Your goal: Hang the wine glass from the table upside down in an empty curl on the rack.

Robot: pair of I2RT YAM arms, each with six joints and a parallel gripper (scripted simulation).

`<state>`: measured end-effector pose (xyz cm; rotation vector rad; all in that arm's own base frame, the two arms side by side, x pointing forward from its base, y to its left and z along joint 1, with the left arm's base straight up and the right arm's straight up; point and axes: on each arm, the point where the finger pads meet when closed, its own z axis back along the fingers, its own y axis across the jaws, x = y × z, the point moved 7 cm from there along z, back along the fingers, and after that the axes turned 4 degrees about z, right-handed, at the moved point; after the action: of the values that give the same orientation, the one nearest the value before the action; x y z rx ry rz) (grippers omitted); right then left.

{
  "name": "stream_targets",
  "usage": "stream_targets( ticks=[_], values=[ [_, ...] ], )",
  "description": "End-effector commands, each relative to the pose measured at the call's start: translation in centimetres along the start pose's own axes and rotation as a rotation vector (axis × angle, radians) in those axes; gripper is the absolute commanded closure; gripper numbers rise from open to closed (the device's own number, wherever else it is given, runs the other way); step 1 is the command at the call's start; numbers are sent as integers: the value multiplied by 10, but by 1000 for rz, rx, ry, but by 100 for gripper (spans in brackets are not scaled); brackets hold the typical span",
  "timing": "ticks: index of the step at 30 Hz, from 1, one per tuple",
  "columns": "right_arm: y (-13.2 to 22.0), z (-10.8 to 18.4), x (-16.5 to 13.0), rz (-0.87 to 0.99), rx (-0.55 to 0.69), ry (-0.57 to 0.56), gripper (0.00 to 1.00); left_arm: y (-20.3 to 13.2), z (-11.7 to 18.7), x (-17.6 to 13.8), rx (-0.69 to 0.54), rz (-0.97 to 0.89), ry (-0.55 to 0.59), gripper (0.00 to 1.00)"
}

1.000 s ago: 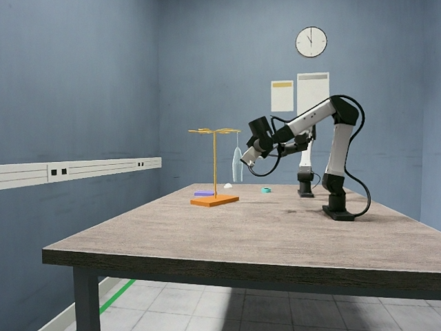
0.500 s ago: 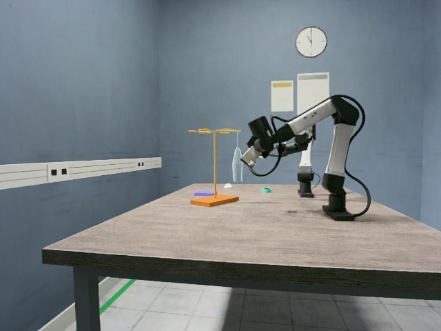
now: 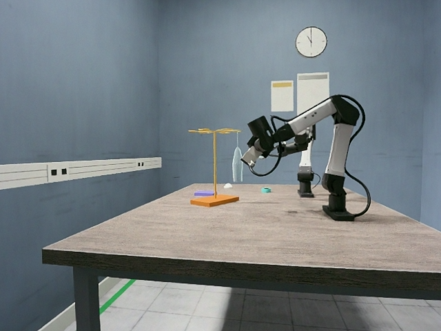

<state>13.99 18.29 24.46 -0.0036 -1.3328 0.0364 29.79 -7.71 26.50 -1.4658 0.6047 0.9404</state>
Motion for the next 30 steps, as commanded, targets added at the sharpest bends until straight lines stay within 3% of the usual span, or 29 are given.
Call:
stream_targets(
  ticks=[1, 30],
  values=[
    [-1, -1, -2, 12, -11, -6, 100, -7, -3, -11, 13, -50, 20, 82],
    [-1, -1, -2, 12, -11, -6, 100, -9, 1, -10, 3, -49, 14, 82]
  ],
)
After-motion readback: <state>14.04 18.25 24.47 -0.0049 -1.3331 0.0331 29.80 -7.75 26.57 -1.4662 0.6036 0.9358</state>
